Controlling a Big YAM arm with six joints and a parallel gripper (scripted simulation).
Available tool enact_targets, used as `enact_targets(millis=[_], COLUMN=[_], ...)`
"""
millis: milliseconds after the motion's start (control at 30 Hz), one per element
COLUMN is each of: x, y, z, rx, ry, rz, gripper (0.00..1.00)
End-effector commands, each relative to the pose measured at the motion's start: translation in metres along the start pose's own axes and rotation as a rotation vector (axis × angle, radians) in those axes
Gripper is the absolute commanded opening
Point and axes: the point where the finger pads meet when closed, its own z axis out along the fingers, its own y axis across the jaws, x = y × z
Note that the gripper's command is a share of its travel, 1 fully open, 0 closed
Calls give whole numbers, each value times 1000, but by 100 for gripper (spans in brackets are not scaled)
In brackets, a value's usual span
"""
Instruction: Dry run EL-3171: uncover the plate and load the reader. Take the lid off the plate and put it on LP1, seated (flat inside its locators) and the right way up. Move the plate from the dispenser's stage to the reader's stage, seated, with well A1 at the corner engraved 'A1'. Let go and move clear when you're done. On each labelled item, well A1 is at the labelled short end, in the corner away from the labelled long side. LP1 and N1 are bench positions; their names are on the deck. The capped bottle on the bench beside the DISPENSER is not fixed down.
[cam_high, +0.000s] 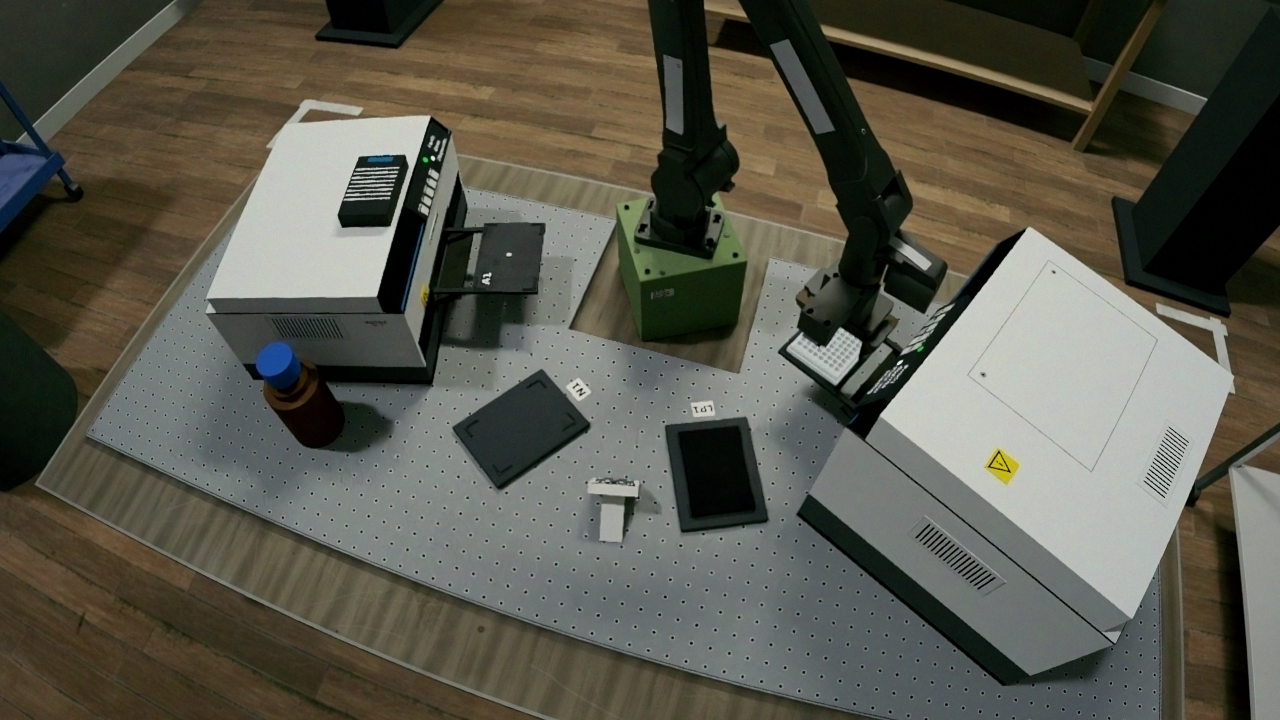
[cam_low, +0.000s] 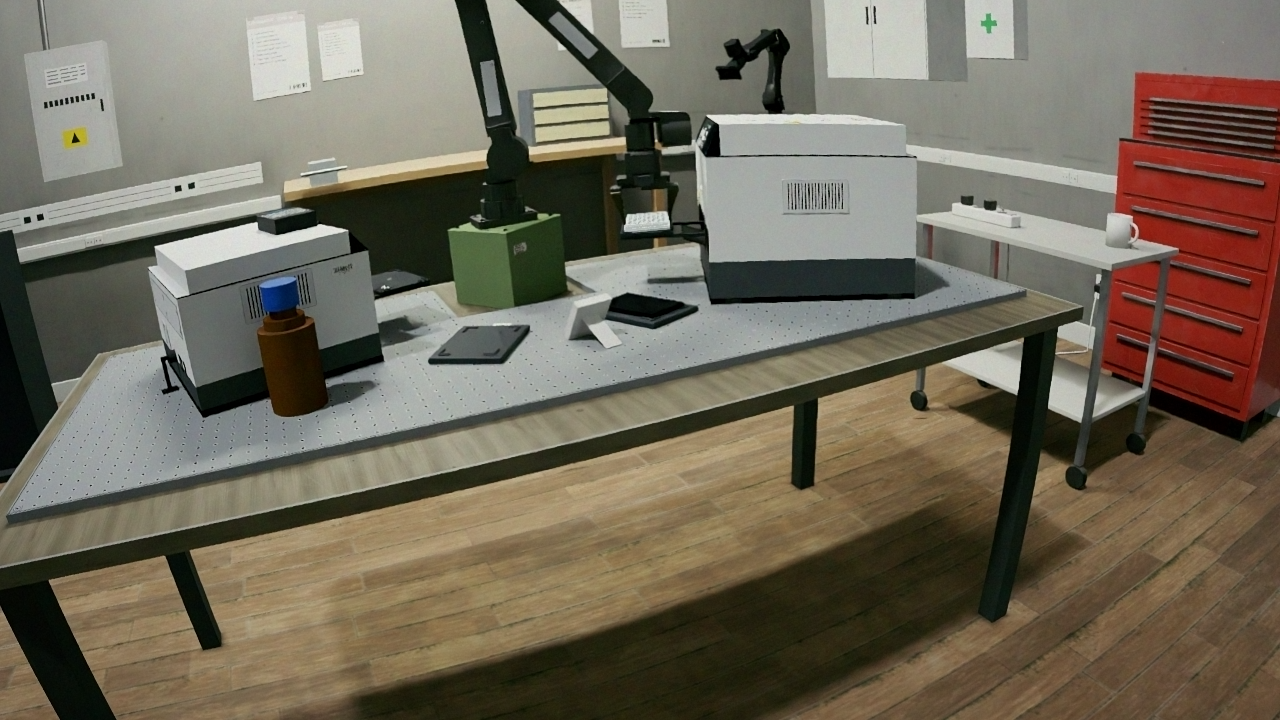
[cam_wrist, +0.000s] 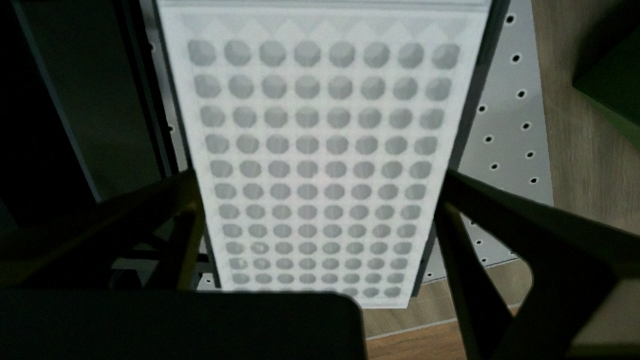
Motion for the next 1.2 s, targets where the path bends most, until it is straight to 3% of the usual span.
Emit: enact_targets(millis=[0,1167], x=[-7,-8], y=[-4,-5], z=[26,30], rx=[23,31], ry=[-12,-14], rz=[5,5], gripper=[86,86])
